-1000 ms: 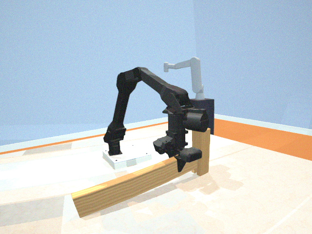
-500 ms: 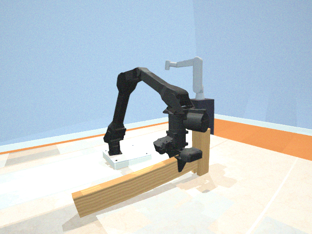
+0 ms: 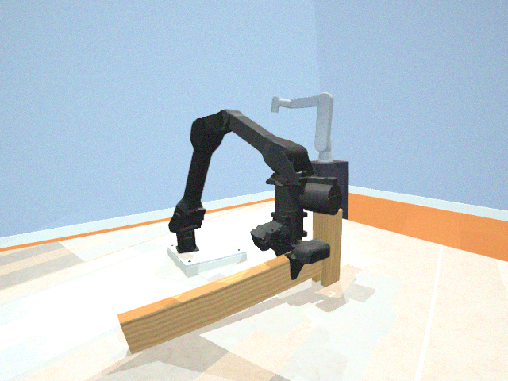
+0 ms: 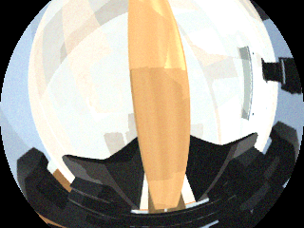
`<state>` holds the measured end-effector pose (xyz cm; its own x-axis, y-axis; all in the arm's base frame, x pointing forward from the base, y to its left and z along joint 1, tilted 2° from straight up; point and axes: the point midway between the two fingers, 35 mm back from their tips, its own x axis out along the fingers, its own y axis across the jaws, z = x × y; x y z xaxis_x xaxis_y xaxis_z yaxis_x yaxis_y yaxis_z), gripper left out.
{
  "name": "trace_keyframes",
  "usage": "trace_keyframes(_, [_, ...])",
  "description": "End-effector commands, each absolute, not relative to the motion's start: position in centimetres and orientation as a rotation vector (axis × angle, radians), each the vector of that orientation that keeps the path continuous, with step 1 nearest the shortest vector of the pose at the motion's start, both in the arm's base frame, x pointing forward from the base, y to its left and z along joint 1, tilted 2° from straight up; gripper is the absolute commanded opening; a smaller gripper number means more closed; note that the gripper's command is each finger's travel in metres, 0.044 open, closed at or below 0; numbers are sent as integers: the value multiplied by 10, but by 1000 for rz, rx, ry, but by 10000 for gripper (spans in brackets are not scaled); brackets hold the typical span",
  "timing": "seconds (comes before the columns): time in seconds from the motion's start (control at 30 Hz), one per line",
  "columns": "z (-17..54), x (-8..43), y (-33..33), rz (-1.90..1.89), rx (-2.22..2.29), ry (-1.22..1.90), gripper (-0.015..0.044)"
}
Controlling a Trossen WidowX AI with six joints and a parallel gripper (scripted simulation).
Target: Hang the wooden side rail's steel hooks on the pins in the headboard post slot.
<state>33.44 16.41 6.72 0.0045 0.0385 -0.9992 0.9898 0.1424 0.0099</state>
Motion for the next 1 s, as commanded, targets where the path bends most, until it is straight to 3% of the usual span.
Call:
trace_keyframes(0.0, [72, 336, 166, -1072, 1147, 1291, 0])
trace_keyframes(0.97, [67, 335, 166, -1072, 1147, 1291, 0])
